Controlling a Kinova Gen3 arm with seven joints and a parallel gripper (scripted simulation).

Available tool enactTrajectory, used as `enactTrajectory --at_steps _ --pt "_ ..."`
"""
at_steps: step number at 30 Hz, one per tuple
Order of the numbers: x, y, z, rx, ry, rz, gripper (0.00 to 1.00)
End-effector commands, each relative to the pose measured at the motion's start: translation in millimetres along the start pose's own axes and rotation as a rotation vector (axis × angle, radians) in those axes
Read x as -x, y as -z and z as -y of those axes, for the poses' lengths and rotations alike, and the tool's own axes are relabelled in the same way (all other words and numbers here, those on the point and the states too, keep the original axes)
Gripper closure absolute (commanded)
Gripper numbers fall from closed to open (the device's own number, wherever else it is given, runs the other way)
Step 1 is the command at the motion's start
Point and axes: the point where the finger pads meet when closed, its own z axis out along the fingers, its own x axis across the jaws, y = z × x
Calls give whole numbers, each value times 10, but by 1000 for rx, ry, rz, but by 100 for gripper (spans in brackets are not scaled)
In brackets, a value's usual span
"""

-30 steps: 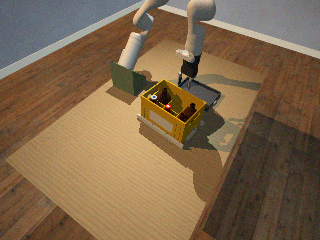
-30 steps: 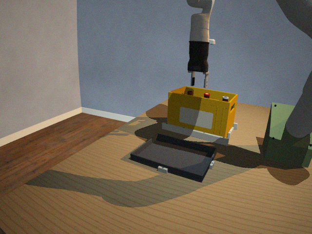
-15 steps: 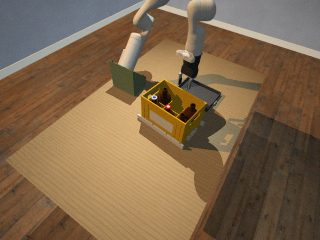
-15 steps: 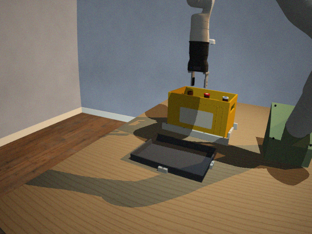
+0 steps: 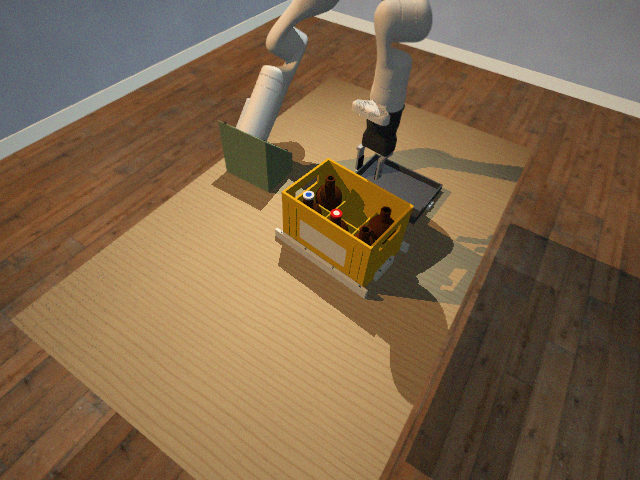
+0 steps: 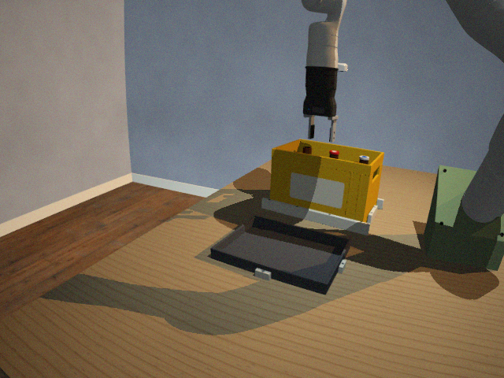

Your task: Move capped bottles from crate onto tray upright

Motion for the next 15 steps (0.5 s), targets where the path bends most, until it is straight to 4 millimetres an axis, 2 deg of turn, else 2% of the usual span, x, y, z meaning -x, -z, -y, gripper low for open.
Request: enactTrajectory --at_steps 1,3,15 --pt "3 9 3 -1 0 2 0" --pt "3 9 3 -1 0 2 0" --pt "-238 -15 321 -2 153 2 0"
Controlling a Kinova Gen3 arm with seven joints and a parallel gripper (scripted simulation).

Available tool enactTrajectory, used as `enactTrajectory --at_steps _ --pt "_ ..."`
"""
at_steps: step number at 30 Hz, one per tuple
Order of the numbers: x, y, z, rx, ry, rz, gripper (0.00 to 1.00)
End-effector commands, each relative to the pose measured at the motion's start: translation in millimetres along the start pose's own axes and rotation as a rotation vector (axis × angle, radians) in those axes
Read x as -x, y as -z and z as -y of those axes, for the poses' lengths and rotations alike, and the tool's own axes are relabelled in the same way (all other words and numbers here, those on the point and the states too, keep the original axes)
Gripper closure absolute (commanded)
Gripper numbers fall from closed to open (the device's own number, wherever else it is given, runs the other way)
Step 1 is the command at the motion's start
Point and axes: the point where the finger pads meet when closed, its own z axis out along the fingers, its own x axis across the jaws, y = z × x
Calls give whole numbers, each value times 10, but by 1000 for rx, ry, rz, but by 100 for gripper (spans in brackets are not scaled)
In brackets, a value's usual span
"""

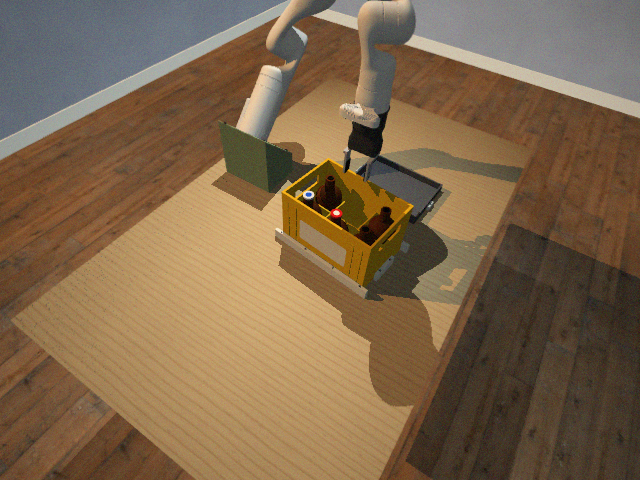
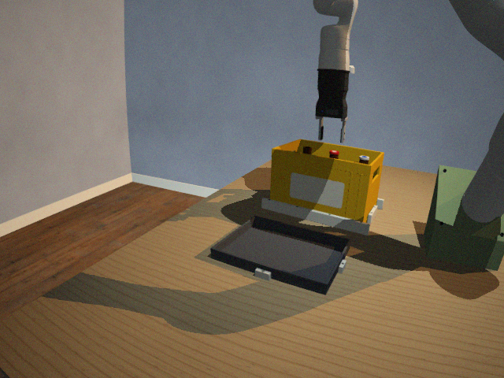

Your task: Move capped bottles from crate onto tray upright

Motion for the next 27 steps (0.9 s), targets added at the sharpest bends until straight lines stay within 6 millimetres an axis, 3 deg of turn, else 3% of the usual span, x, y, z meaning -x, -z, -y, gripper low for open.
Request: enactTrajectory --at_steps 1,27 --pt "-87 13 88 4 10 7 0" --pt "-556 -35 538 -5 308 0 0"
